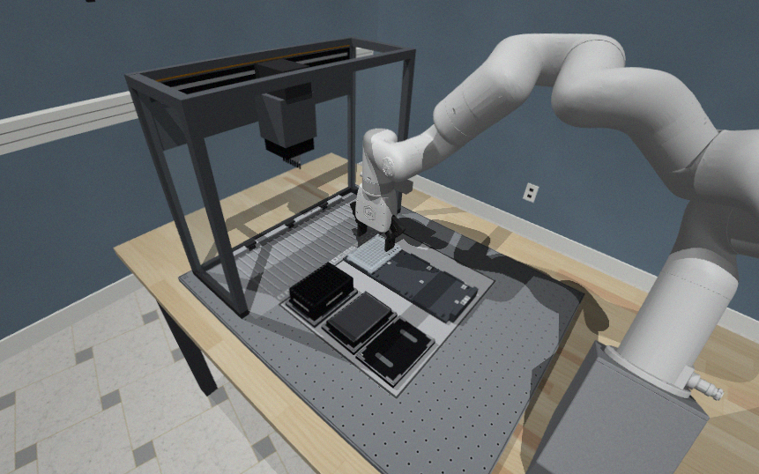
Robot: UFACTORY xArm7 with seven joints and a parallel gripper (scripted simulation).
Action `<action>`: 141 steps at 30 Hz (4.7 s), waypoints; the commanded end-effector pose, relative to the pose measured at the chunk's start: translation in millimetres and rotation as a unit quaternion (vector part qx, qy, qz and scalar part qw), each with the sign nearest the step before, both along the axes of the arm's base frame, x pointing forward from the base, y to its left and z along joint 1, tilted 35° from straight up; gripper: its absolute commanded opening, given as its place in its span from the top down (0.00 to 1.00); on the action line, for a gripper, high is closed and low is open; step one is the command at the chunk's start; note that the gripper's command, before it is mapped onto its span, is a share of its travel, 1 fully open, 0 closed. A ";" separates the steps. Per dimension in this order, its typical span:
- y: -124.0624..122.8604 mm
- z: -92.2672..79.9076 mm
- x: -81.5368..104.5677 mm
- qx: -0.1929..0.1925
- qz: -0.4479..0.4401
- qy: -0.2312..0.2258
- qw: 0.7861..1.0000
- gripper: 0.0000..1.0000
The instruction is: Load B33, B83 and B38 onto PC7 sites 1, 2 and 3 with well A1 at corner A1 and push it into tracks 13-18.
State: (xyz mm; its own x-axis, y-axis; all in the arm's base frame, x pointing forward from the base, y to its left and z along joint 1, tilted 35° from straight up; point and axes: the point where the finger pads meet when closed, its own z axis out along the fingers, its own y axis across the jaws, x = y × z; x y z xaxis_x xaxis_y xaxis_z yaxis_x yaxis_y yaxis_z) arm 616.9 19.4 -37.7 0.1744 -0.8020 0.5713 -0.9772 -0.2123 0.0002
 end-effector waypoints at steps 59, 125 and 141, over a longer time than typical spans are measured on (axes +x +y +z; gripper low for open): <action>43.5 62.9 -7.9 0.001 0.001 -0.002 1.000 0.00; 213.4 -32.7 -50.7 0.001 0.001 -0.002 1.000 0.00; 199.4 -53.3 -47.6 0.001 0.001 -0.002 1.000 0.00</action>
State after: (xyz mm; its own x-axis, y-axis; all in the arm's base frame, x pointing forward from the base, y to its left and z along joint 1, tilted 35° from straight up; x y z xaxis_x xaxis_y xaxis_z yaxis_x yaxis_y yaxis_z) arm 567.8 218.2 -90.0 0.1724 -0.8022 0.5716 -0.9776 -0.2106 -0.0007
